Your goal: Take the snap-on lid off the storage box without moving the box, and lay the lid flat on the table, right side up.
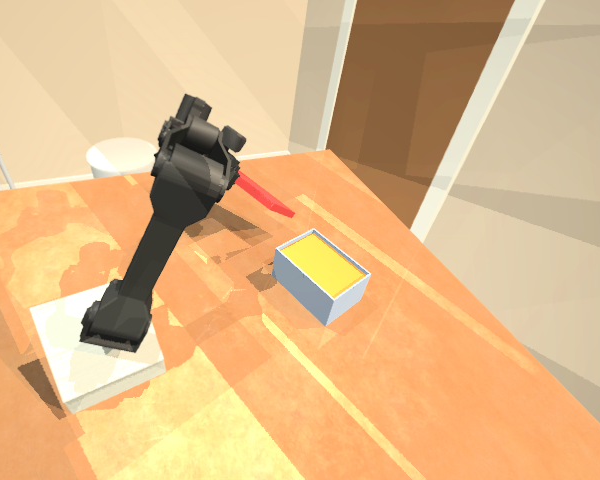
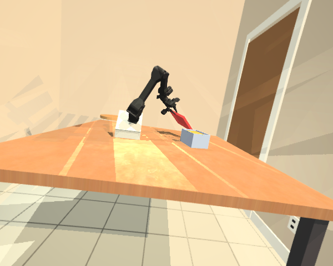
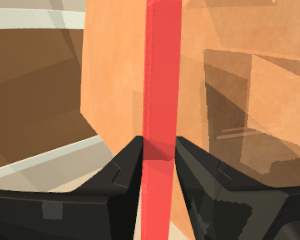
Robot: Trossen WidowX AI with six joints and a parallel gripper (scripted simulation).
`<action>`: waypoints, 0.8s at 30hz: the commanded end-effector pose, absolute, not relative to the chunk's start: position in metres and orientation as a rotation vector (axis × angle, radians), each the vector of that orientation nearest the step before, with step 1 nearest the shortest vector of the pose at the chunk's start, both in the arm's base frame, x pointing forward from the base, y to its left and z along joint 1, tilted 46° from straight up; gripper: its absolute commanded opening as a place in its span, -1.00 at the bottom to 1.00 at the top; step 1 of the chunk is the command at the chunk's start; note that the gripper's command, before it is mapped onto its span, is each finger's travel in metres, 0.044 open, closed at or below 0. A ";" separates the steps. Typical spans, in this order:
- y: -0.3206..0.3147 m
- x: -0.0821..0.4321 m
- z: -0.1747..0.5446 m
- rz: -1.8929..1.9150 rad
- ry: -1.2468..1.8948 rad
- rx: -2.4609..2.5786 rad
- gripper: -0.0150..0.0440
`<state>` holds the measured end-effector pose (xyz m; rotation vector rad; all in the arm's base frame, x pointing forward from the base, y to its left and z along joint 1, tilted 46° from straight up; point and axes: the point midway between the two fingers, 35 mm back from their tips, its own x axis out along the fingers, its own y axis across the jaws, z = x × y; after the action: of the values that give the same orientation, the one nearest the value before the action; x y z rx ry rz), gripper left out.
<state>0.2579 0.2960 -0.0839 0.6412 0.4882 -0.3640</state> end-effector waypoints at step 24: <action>0.282 0.261 -0.099 -0.360 0.490 0.639 -0.49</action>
<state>0.2614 0.2828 -0.0973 0.6405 0.4859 -0.3638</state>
